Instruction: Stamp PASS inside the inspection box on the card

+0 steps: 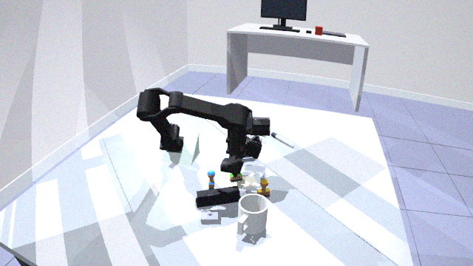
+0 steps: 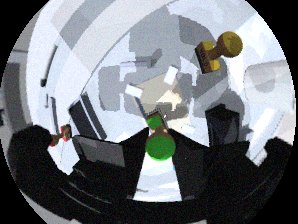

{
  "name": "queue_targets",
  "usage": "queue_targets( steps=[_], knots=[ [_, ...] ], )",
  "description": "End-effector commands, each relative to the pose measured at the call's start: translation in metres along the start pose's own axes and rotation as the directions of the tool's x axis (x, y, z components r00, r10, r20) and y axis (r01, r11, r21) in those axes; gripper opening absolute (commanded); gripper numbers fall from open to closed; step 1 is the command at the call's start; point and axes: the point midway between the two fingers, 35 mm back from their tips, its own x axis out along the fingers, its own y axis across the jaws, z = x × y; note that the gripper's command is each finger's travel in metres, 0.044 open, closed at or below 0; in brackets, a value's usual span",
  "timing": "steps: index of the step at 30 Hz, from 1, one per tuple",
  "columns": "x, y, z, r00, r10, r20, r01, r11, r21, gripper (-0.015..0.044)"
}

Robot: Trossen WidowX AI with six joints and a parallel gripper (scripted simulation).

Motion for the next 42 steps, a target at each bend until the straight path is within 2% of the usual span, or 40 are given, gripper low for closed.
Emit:
queue_targets(
  steps=[1, 42],
  knots=[
    [0.001, -0.001, 0.0, 1.0, -0.003, 0.0, 0.003, 1.0, 0.002, 0.0],
    [-0.019, 0.0, 0.001, 1.0, -0.001, 0.0, 0.001, 1.0, 0.001, 0.0]
  ],
)
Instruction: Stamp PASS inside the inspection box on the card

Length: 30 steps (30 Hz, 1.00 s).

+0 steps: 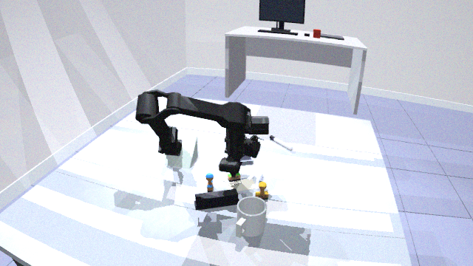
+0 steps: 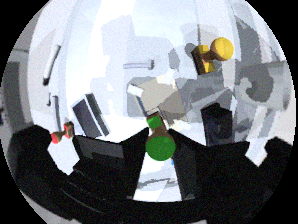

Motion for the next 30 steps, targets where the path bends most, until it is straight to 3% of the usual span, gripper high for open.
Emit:
queue_targets(
  steps=[1, 30],
  knots=[
    [-0.008, 0.001, 0.001, 1.0, 0.005, 0.003, -0.005, 1.0, 0.006, 0.0],
    [-0.054, 0.002, 0.0, 1.0, 0.006, 0.002, -0.006, 1.0, 0.005, 0.0]
  ],
)
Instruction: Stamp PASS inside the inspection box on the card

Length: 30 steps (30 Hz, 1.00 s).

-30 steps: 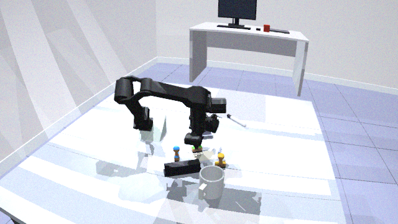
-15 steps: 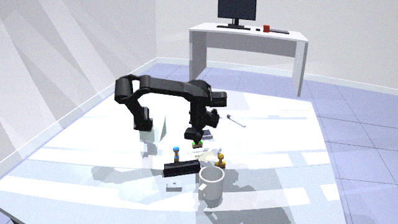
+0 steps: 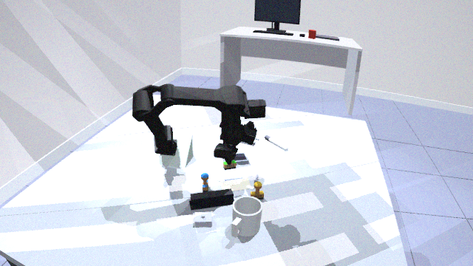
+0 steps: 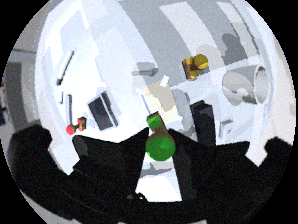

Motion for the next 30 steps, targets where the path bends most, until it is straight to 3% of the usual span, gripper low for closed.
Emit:
queue_targets(
  steps=[1, 30],
  knots=[
    [-0.008, 0.001, 0.0, 1.0, 0.003, -0.001, -0.003, 1.0, 0.004, 0.0],
    [-0.015, 0.086, 0.085, 1.0, 0.009, 0.003, -0.009, 1.0, 0.011, 0.0]
  ],
)
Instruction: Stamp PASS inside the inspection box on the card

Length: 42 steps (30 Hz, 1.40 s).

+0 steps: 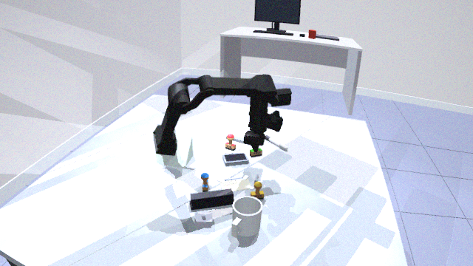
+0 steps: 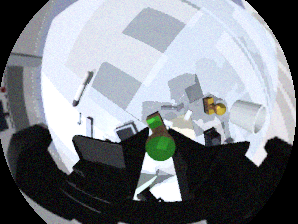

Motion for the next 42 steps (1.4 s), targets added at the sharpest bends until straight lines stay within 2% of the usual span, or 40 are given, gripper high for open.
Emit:
queue_targets(
  steps=[1, 12, 19, 42],
  knots=[
    [0.003, 0.02, 0.012, 1.0, 0.001, -0.006, -0.001, 1.0, 0.001, 0.0],
    [0.009, 0.063, 0.035, 1.0, 0.001, -0.004, -0.001, 1.0, 0.004, 0.0],
    [0.011, 0.064, 0.035, 1.0, 0.001, -0.004, -0.001, 1.0, 0.004, 0.0],
    [0.048, 0.064, 0.037, 1.0, 0.001, -0.004, -0.001, 1.0, 0.004, 0.0]
  ],
)
